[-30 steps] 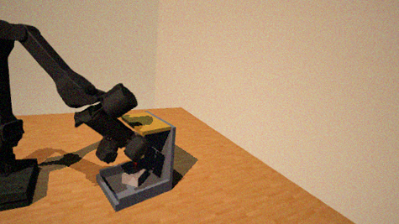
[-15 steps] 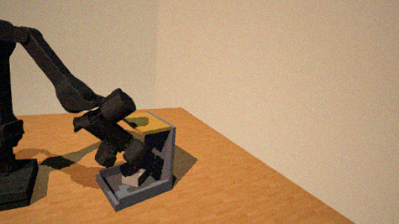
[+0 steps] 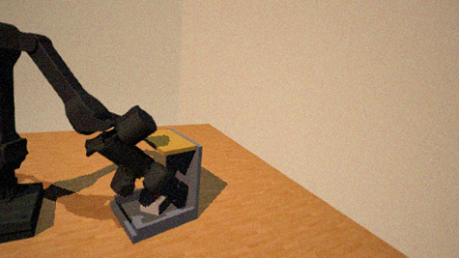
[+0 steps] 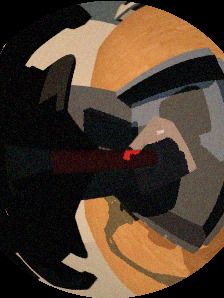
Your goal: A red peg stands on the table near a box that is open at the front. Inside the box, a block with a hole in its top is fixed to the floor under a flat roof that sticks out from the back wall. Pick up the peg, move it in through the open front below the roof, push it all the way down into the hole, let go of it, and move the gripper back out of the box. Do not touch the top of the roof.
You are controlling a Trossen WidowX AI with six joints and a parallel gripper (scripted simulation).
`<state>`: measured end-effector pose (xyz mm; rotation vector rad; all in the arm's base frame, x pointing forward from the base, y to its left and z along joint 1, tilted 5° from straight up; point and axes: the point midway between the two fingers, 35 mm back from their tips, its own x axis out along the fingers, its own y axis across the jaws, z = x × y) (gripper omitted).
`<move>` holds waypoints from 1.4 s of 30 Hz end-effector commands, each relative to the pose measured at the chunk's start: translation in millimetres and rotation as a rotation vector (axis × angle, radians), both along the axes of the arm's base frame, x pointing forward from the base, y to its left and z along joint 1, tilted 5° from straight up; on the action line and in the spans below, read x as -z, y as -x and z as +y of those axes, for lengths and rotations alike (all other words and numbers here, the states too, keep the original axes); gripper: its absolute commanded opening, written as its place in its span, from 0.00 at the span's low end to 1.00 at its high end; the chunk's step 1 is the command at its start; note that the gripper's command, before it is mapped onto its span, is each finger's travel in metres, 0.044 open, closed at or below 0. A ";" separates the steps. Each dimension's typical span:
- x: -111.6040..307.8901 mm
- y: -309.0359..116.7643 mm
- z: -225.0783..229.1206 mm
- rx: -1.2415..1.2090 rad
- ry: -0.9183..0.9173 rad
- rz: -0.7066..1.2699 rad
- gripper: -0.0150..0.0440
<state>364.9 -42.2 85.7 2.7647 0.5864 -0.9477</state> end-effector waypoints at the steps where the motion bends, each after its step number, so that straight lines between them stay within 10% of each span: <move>1: 10.1 1.3 0.8 0.004 -0.007 0.021 0.25; 42: 20.7 0.3 1.1 0.004 -0.007 0.021 0.25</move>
